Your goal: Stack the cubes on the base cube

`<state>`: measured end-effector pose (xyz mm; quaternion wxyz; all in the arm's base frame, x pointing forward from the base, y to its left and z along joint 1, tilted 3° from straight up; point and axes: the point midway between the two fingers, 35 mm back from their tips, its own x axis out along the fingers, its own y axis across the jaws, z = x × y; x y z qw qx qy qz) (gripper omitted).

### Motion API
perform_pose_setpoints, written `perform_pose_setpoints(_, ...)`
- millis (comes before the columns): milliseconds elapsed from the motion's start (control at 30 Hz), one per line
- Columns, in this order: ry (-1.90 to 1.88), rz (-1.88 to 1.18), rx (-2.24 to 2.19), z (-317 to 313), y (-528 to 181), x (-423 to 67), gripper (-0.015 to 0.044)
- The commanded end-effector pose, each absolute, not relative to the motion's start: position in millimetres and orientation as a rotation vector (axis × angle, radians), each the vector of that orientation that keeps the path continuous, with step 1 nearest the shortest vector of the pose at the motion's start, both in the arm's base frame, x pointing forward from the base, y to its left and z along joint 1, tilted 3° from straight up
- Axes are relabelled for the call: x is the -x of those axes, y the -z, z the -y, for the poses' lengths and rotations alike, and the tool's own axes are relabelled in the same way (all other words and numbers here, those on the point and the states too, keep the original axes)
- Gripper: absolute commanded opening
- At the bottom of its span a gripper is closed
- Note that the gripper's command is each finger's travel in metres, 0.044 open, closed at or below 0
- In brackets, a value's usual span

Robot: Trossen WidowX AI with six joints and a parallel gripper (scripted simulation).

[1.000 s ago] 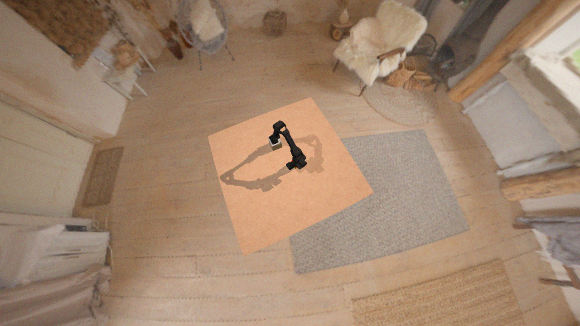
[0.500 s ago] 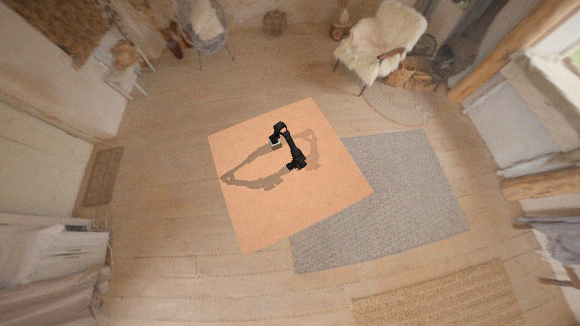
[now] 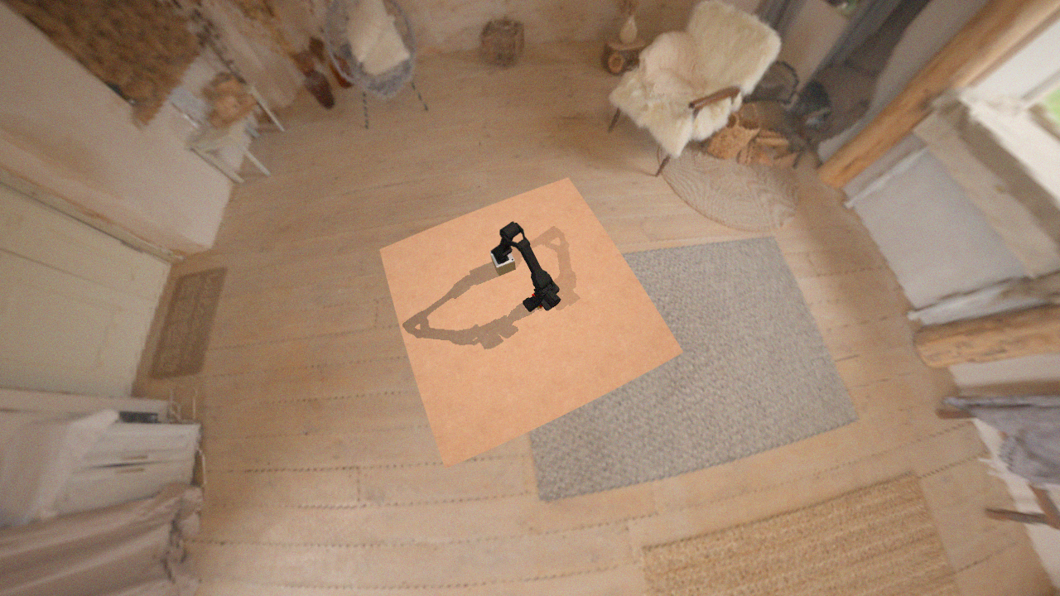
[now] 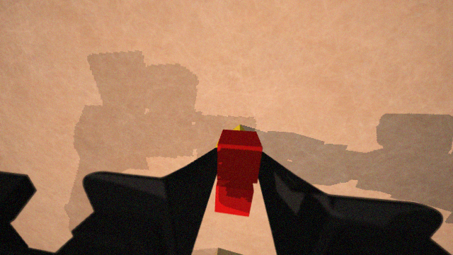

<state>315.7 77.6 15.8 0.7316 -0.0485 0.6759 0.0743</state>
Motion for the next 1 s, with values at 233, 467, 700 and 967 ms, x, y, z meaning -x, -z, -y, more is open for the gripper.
perform_pose_setpoints(233, -0.162, -1.487, 0.107, -77, -21, -316, 0.0205)
perform_pose_setpoints(467, -0.164, -1.487, 0.107, -77, -31, -315, 0.0205)
perform_pose_setpoints(700, -0.164, -1.487, 0.107, -77, -41, -314, 0.0205)
perform_pose_setpoints(967, -0.164, -1.487, 0.107, -76, -52, -313, 0.0205)
